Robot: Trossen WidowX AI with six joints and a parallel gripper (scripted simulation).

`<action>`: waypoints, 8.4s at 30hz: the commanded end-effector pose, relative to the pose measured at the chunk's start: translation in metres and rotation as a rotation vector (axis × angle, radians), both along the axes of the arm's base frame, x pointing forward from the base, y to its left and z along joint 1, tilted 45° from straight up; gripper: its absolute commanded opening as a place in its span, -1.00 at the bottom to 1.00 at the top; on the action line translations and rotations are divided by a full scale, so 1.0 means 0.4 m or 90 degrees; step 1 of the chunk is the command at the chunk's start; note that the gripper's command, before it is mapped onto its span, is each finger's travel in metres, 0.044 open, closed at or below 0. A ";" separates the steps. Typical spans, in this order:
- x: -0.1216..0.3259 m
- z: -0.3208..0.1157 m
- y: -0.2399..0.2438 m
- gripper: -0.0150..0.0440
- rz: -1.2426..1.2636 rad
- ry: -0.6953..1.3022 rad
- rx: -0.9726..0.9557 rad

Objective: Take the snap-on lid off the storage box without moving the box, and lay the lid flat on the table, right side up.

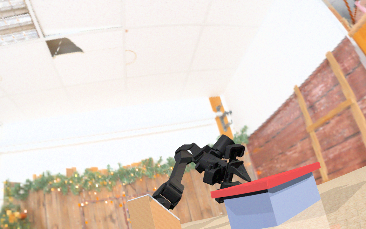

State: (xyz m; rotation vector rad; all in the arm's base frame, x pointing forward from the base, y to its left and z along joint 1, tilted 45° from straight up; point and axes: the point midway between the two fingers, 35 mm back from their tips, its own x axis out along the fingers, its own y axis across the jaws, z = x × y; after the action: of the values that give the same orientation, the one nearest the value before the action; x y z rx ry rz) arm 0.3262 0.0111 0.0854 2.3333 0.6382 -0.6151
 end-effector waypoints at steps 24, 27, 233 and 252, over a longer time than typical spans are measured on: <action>0.006 -0.002 -0.001 -0.49 0.000 0.000 0.000; 0.007 -0.002 -0.001 -0.49 0.000 0.000 0.000; -0.017 0.023 -0.456 -0.49 -0.002 0.004 -0.006; -0.053 -0.040 -0.519 -0.49 -0.002 0.004 -0.007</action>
State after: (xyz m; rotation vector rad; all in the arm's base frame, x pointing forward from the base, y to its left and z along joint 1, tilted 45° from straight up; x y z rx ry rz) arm 0.3074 -0.1897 0.0738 2.3218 0.6365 -0.6315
